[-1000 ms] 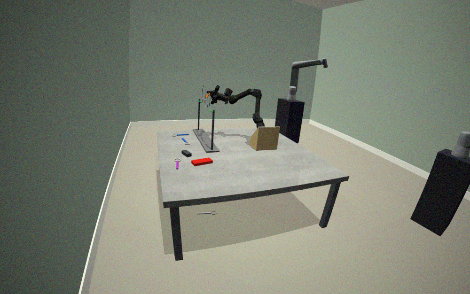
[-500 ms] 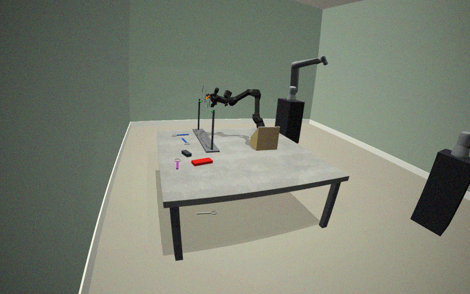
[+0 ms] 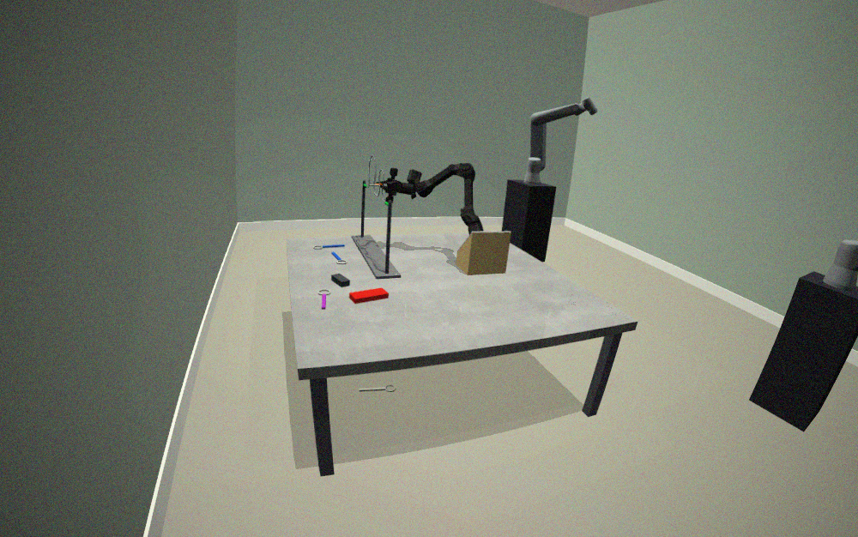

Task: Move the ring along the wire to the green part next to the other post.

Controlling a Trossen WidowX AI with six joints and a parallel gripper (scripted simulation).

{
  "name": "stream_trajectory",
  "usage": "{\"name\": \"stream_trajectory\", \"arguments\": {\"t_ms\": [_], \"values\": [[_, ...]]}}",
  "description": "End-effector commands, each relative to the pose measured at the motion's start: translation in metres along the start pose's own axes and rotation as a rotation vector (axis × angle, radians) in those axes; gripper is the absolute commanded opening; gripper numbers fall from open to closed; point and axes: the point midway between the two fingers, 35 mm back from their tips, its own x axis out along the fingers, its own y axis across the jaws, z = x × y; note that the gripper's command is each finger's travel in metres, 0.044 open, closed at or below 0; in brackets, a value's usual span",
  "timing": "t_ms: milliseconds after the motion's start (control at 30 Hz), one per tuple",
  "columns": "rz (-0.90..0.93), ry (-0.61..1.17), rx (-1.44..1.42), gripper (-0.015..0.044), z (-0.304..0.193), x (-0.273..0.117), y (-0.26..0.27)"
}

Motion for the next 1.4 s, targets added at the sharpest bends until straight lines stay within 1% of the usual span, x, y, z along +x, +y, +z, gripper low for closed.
{"name": "stream_trajectory", "arguments": {"t_ms": [0,633,1367], "values": [[0.055,0.015,0.088,-0.0150,0.000,-0.003,0.017],[0.287,0.071,0.498,-0.0150,0.022,-0.023,0.081],[0.547,0.131,0.957,-0.0150,0.074,-0.059,0.130]]}}
